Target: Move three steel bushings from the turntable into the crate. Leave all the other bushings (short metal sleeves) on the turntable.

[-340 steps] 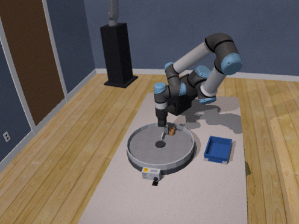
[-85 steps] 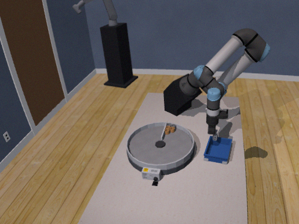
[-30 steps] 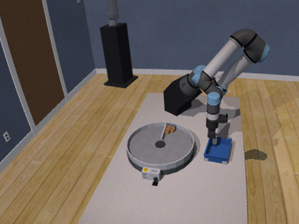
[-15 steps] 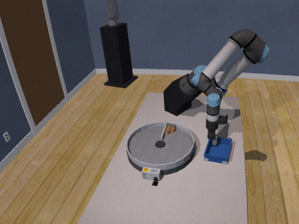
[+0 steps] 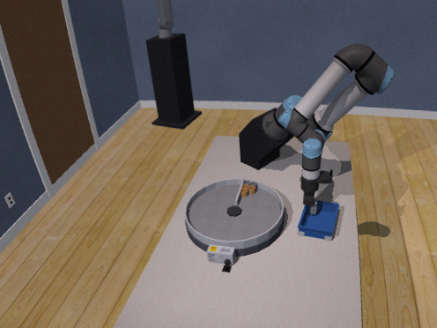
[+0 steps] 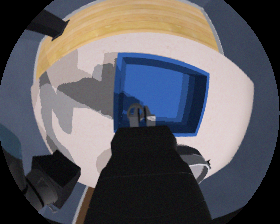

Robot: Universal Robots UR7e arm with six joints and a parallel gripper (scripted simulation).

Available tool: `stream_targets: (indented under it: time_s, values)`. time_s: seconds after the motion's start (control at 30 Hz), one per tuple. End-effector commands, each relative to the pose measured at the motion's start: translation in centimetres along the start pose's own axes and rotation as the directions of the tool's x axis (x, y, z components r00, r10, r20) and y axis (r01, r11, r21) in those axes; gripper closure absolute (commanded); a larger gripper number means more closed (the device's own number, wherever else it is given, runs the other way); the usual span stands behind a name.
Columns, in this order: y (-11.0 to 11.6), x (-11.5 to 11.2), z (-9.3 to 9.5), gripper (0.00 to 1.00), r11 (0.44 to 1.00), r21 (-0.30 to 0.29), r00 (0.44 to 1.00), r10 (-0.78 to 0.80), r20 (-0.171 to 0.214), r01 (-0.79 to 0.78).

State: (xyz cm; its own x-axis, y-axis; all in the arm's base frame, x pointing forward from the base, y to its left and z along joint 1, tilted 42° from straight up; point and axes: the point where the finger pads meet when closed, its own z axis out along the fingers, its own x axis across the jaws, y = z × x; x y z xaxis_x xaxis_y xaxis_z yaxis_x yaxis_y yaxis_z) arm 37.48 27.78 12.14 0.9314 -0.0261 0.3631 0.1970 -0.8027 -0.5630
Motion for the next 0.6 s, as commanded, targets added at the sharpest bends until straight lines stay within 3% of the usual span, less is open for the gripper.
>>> stream_targets:
  time_s: [0.0, 0.57]
  values:
    - [-0.01, 0.04, 0.04, 1.0, 1.0, 0.0, 1.0, 0.0, -0.001, 0.0]
    - [-0.01, 0.04, 0.89, 1.0, 1.0, 0.0, 1.0, 0.0, -0.001, 0.0]
